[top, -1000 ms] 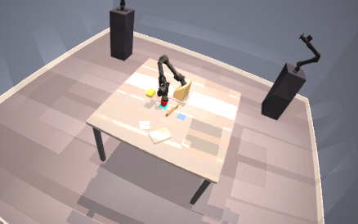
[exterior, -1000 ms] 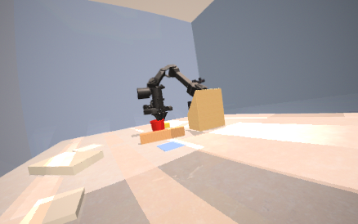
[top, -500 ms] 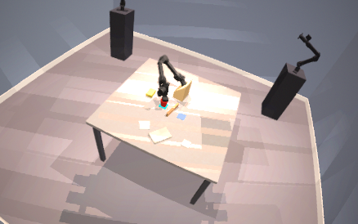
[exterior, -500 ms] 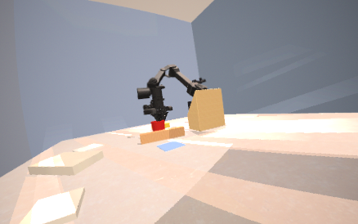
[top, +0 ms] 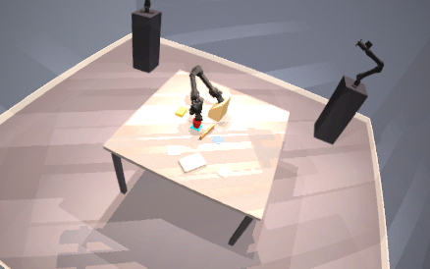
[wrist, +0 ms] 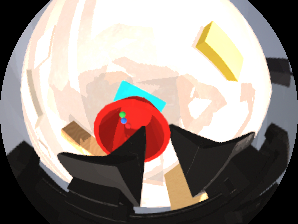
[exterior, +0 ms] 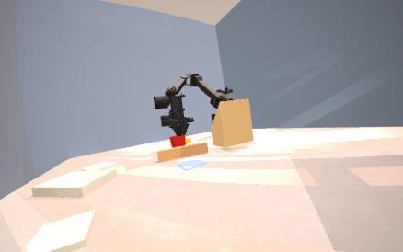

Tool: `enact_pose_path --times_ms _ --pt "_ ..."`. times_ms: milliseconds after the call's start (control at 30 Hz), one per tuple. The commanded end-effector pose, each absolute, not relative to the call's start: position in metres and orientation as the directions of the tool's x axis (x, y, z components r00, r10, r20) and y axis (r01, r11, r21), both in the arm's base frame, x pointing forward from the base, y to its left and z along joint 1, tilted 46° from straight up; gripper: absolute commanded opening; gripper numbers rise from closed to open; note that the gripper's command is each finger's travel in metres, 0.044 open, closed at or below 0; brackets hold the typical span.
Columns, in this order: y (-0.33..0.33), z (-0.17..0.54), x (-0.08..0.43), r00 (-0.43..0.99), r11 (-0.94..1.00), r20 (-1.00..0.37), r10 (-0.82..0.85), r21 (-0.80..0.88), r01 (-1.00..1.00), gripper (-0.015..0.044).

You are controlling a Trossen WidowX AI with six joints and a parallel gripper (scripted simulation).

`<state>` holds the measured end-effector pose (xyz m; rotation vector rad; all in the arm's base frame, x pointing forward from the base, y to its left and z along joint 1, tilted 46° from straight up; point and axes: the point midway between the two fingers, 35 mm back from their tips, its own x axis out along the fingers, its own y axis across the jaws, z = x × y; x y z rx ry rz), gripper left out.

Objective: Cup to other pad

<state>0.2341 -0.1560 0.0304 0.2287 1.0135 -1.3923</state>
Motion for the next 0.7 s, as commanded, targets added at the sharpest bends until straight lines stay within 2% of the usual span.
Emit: enact_pose_path --times_ms 0,667 --pt "-0.152 0.034 0.237 -0.141 0.23 -0.699 -0.701 -0.409 0.883 0.0128" --pt "-0.133 0.052 0.24 -0.142 0.231 -0.697 -0.703 -0.412 0.881 0.0128"
